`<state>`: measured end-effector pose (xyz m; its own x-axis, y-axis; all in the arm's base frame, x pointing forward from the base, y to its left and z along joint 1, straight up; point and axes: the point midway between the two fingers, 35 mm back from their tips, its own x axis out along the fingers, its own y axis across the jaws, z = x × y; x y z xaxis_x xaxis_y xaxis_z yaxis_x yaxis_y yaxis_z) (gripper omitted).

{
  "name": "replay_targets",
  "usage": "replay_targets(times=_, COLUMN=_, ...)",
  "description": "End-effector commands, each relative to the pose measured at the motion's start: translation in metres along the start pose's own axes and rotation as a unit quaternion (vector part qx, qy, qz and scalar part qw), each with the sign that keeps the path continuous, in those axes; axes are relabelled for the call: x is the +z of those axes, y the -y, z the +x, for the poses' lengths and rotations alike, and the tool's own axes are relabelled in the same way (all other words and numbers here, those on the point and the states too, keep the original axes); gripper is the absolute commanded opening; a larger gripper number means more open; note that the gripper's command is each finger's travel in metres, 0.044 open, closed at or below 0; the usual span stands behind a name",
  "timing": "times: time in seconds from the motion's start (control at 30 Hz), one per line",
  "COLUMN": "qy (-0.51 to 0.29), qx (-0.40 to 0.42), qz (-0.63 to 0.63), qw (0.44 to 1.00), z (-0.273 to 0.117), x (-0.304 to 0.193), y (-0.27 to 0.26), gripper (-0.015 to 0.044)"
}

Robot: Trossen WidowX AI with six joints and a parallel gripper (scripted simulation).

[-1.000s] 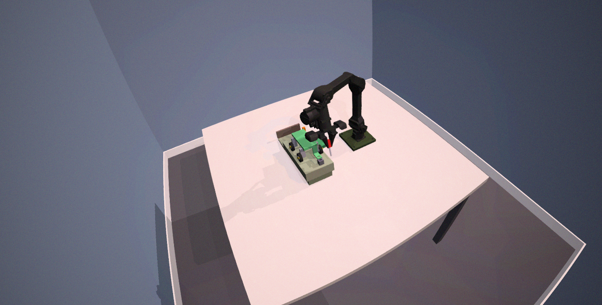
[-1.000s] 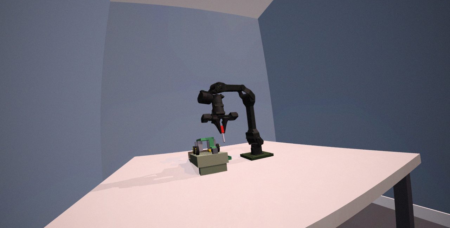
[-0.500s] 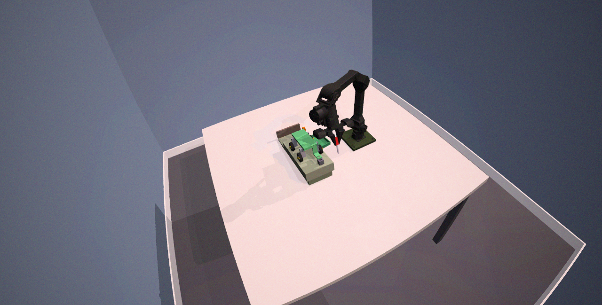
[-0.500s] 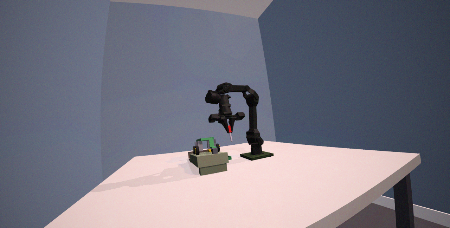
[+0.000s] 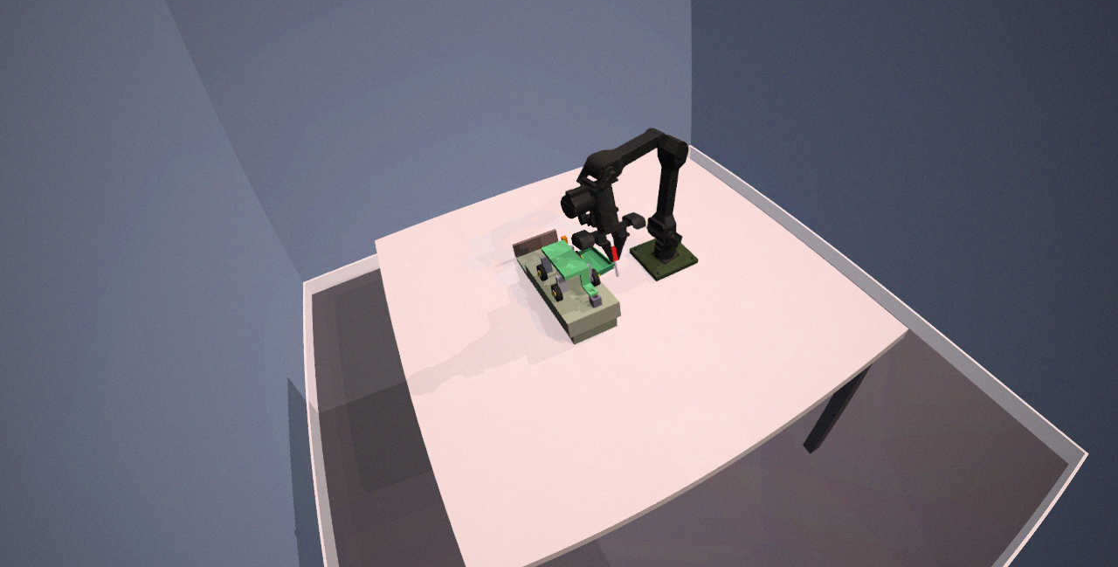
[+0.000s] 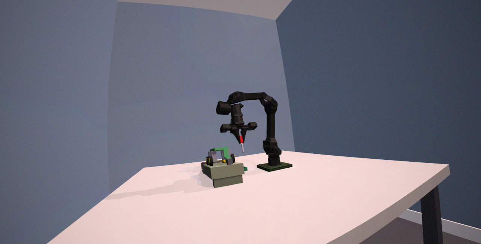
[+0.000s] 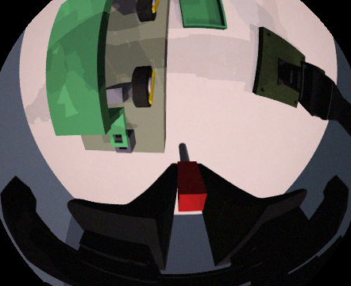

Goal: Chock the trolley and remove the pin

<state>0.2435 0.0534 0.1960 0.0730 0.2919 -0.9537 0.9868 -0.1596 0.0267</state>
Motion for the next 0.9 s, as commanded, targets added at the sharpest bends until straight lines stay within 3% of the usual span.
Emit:
replay_targets(times=0.0, qy=-0.001, qx=-0.005, qz=-0.001, qw=1.0, z=-0.001, x=0.016, y=0.001, gripper=0.0)
replay_targets(times=0.87, qy=0.003, qx=-0.005, qz=-0.001, qw=1.0, z=-0.015, x=0.116, y=-0.001, gripper=0.0)
